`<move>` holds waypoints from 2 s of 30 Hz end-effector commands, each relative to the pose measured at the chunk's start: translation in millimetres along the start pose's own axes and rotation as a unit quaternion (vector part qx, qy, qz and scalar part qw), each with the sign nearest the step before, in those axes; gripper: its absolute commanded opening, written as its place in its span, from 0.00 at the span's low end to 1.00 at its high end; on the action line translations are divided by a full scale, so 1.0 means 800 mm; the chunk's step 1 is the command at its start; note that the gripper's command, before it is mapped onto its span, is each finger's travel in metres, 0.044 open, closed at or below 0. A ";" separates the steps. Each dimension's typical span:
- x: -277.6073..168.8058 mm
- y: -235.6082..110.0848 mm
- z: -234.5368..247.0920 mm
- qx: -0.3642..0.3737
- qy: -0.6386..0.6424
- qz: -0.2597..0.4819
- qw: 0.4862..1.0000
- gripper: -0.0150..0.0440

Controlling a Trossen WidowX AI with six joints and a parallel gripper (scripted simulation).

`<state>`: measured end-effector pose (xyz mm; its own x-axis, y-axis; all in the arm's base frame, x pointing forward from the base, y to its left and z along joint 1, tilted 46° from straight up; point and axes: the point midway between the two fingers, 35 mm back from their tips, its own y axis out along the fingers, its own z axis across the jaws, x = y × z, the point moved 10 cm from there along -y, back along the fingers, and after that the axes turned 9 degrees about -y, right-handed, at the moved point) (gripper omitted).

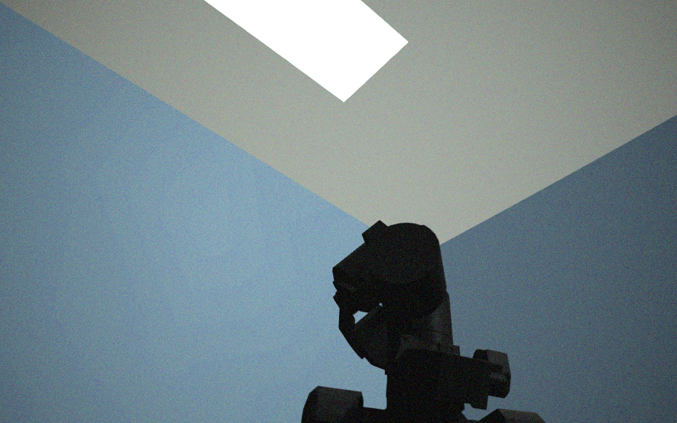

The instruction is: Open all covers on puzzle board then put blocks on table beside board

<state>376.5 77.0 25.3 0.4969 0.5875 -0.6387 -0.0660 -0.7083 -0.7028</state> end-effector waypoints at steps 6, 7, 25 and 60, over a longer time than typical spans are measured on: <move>-0.010 -0.002 -0.014 -0.004 -0.064 0.003 0.998 0.25; -0.010 -0.002 -0.014 -0.004 -0.064 0.003 0.998 0.25; -0.011 0.061 -0.012 -0.005 -0.064 0.004 0.998 0.25; -0.022 0.080 -0.018 -0.005 -0.064 0.004 0.998 0.25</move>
<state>376.2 18.2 -3.7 0.3833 0.6300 -0.6755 -0.0595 -0.7130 -0.6987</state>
